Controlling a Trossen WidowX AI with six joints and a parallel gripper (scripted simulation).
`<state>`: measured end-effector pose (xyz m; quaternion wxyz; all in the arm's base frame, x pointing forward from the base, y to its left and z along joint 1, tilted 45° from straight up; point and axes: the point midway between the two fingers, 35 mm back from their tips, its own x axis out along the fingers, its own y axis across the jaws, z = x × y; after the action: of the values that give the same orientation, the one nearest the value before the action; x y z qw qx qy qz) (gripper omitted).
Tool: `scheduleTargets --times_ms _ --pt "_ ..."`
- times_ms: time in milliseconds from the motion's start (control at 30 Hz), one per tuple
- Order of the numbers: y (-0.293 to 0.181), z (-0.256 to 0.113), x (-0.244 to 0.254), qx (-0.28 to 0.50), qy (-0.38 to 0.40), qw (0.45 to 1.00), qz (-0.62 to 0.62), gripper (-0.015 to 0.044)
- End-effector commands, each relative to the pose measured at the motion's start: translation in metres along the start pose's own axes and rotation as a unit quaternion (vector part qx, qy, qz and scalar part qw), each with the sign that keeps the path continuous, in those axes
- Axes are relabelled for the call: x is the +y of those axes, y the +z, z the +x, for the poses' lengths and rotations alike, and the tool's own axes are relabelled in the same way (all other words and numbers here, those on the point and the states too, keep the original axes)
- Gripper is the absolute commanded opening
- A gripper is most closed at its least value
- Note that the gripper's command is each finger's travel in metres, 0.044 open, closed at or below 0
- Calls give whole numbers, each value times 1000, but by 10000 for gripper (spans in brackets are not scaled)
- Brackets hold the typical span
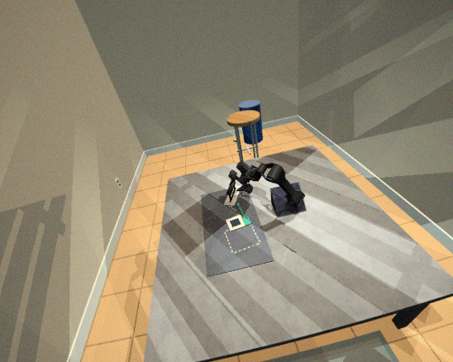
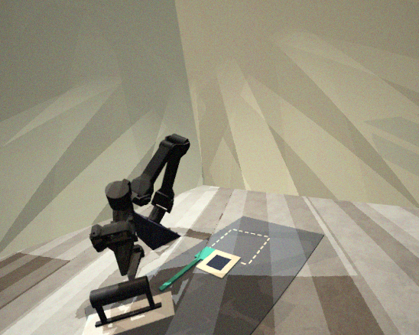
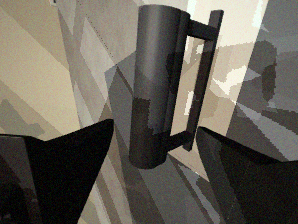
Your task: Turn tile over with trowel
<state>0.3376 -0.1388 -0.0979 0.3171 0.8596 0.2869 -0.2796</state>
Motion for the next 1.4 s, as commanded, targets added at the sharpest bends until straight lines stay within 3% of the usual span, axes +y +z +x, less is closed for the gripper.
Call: scheduleTargets --times_ms 0,1133,1367 --pt "-1 5 1 2 1 1000 4 300" --pt "-4 58 1 2 2 1000 5 300" --pt "-4 58 1 2 2 1000 5 136"
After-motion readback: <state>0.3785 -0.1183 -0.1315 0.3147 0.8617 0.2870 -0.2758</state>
